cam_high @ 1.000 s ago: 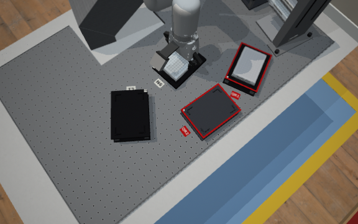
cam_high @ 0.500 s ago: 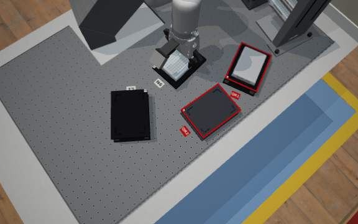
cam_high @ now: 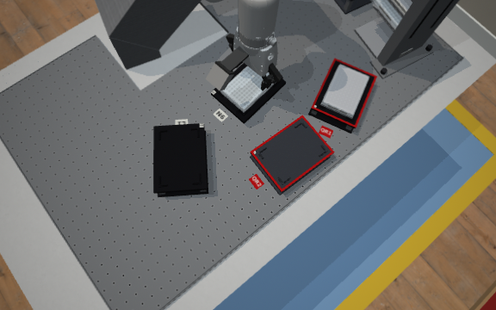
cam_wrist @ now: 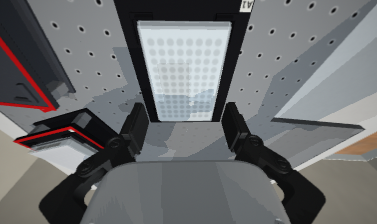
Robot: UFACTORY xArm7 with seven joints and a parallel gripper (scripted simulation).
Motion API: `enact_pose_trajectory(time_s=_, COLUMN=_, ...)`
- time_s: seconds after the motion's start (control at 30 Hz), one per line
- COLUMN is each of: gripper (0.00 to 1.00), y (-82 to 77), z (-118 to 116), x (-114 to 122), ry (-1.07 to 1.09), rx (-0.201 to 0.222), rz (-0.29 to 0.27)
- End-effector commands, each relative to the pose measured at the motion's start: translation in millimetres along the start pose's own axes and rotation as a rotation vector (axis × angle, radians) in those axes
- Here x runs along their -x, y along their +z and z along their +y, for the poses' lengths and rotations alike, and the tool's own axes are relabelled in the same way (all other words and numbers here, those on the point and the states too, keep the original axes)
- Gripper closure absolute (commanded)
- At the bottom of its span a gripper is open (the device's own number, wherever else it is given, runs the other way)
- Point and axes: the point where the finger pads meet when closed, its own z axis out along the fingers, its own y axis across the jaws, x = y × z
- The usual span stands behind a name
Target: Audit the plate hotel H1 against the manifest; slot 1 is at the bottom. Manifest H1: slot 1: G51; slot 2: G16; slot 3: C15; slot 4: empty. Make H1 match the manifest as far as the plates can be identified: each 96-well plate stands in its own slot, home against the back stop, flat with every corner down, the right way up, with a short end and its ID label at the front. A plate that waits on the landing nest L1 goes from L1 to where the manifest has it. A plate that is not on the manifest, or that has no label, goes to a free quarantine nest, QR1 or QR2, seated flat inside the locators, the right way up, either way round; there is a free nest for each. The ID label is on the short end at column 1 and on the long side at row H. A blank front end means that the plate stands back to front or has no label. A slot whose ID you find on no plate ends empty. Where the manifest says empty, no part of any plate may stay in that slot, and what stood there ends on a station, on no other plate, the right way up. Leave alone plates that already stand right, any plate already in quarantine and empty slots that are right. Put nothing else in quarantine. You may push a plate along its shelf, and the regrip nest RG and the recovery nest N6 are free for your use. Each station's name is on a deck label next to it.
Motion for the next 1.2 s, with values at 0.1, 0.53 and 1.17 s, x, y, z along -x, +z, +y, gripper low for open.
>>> enact_pose_trajectory(time_s=0.1, gripper=0.0, y=-14.1, z=-0.8, x=-0.8, ry=0.001, rx=-0.001, rz=0.001)
enact_pose_trajectory(time_s=0.53, gripper=0.0, y=-32.5, z=-0.8, x=-0.8, ry=0.001, rx=-0.001, rz=0.001)
enact_pose_trajectory(time_s=1.17, gripper=0.0, y=-43.7, z=-0.8, x=-0.9, ry=0.001, rx=-0.001, rz=0.001)
